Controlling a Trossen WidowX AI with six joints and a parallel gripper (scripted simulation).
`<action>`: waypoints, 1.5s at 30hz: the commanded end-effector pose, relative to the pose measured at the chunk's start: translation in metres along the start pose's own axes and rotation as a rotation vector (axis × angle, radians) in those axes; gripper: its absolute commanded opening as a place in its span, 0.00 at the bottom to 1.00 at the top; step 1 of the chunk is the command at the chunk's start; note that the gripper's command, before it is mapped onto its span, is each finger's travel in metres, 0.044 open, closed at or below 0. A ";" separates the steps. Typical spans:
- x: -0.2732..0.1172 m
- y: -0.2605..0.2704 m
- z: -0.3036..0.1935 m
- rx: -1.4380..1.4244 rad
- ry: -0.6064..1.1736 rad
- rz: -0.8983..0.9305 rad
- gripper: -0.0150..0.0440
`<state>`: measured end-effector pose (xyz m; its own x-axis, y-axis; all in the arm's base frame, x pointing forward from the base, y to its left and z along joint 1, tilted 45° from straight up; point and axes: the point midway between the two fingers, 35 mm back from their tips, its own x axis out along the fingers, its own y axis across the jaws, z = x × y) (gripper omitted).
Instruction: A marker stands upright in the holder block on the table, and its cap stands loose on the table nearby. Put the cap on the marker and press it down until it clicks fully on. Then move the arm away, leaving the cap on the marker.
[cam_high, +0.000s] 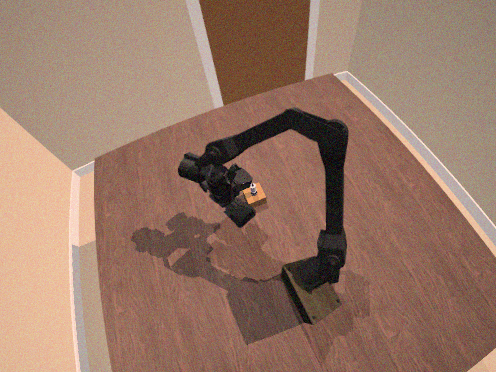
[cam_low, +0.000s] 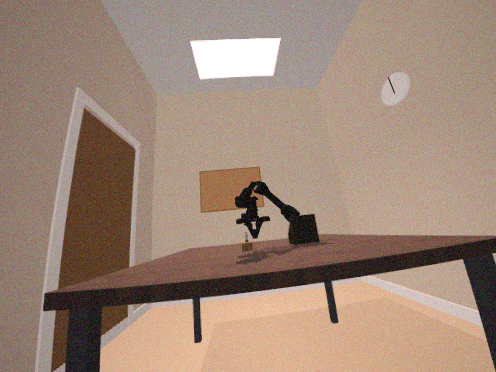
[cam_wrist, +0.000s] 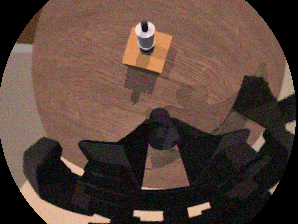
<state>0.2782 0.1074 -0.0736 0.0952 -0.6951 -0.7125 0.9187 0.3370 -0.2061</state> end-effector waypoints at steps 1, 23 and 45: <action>-0.012 0.007 0.017 0.006 0.004 0.009 0.25; -0.053 0.010 0.102 0.006 0.000 0.008 0.25; -0.023 0.011 0.102 0.006 0.000 0.008 0.25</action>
<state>0.3253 0.0665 0.0126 0.1020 -0.6891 -0.7175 0.9233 0.3341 -0.1897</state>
